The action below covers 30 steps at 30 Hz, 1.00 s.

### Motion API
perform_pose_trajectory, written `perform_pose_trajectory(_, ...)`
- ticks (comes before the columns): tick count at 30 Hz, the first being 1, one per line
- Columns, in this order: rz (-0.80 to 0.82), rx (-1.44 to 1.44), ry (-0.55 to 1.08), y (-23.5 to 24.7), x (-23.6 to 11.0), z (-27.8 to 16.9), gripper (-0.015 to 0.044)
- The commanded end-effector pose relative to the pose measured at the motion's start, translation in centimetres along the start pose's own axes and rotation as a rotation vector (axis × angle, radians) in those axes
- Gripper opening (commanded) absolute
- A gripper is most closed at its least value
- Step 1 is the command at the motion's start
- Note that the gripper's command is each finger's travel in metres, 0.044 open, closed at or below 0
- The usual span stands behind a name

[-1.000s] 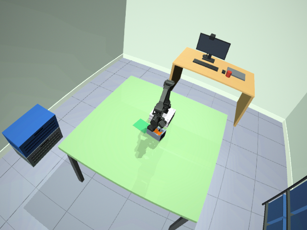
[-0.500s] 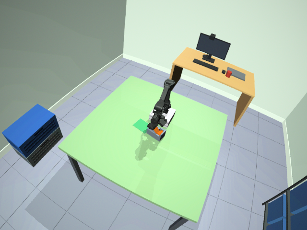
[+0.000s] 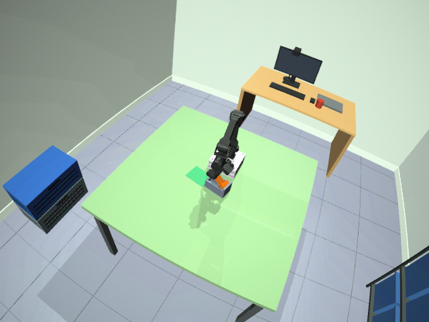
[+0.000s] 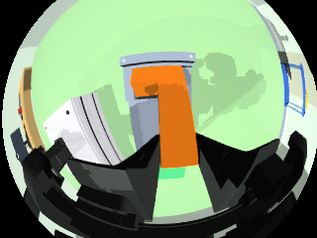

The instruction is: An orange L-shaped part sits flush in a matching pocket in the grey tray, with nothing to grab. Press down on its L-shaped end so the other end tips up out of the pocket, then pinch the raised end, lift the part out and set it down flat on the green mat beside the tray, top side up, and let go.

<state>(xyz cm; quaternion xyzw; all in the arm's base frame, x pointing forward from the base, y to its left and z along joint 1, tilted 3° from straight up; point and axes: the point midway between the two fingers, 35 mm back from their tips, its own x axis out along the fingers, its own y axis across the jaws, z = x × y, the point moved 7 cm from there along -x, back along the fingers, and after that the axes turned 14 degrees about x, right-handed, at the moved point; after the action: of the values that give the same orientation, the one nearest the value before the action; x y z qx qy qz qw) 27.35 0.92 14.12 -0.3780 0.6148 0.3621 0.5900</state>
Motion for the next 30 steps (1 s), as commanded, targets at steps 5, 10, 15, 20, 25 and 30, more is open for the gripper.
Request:
perform_pose_trajectory(5,-0.003,0.002,-0.008,0.0,-1.5,0.1,0.0)
perform_pose_trajectory(10,-0.003,0.002,-0.008,0.0,-2.2,0.1,0.0)
perform_pose_trajectory(15,-0.003,0.002,-0.008,0.0,-3.1,0.0,0.0)
perform_pose_trajectory(20,-0.003,0.002,-0.008,0.0,-3.0,0.0,0.0)
perform_pose_trajectory(25,-0.003,0.002,-0.008,-0.1,-3.2,-0.4,0.0)
perform_pose_trajectory(30,-0.003,0.002,-0.007,-0.4,-3.0,-2.1,0.0)
